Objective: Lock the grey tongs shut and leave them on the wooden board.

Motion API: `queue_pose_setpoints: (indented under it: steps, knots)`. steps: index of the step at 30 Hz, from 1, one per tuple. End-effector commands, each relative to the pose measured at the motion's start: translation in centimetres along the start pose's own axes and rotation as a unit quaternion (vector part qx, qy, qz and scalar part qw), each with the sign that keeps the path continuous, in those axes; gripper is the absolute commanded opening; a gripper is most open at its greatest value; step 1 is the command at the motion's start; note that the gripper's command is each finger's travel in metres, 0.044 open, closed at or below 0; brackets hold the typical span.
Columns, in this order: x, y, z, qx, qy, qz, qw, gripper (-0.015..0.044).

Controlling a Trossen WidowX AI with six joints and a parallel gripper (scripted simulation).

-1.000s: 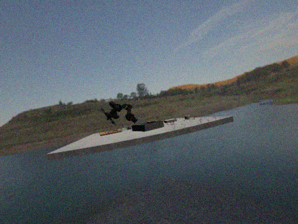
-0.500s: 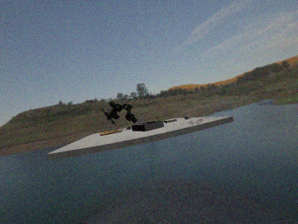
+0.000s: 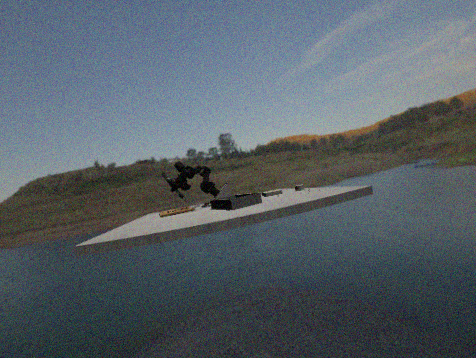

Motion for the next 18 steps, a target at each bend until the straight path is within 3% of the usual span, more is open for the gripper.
queue_pose_setpoints:
  steps: [1,18]
  knots:
    - [0.0,0.0,0.0,0.0,0.002,-0.001,1.0,-0.015]
    - [-2.6,-2.5,1.8,-0.001,-0.04,-0.063,0.997,-0.015]
Point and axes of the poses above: the point midway between the two fingers, 35 mm back from their tips, its own z axis out along the fingers, its own x axis across the jaws, y = z × x, the point moved 10 cm from there along -z, back along the fingers, and after that the axes turned 10 degrees about z, right-handed, at the moved point
